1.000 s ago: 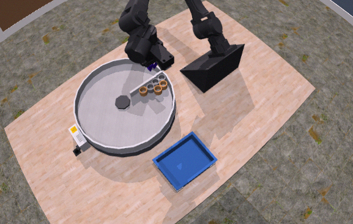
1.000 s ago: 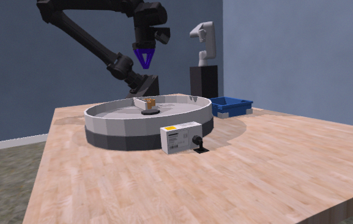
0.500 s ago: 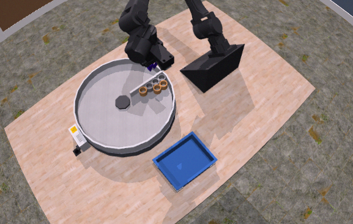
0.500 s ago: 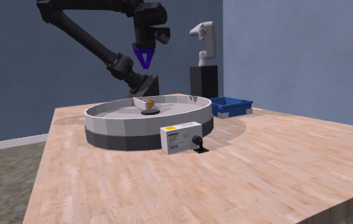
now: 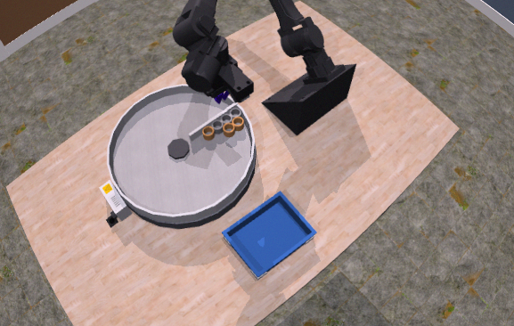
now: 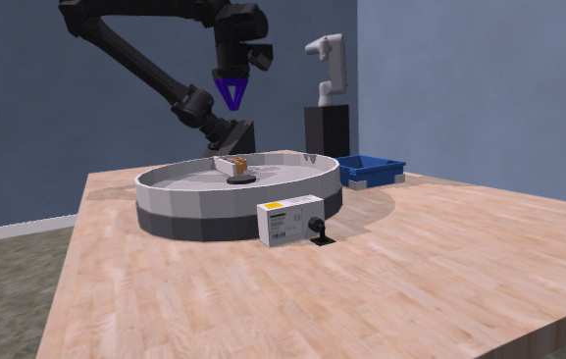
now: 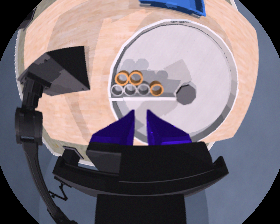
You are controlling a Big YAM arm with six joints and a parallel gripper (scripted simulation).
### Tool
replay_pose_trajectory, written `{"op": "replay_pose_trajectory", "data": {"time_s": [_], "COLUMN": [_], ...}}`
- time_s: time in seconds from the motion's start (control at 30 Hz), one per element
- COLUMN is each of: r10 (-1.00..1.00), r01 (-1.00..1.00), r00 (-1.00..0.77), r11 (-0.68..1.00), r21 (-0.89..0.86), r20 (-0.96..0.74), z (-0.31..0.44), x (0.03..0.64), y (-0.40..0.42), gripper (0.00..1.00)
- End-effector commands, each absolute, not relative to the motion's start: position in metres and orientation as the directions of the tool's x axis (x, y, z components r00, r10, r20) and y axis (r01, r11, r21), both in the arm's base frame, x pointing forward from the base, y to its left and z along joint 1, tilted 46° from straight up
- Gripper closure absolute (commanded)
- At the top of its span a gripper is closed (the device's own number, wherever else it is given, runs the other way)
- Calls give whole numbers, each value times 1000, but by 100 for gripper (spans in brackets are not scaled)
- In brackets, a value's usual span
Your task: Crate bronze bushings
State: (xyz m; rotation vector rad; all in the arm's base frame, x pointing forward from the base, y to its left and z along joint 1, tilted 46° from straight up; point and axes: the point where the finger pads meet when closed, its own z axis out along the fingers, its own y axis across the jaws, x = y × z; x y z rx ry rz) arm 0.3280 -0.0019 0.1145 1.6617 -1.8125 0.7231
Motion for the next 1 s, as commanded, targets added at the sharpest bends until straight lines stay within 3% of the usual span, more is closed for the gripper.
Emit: {"op": "replay_pose_trajectory", "data": {"time_s": [0.0, 0.77, 0.97], "r10": [-700, -697, -693], "r01": [-997, -997, -999], "r00": [-70, -71, 20], "r11": [63, 71, 23], "r21": [-37, -30, 50], "r20": [711, 714, 720], "z": [124, 118, 84], "x": [340, 336, 330], "y": [5, -1, -28], "gripper": [84, 87, 87]}}
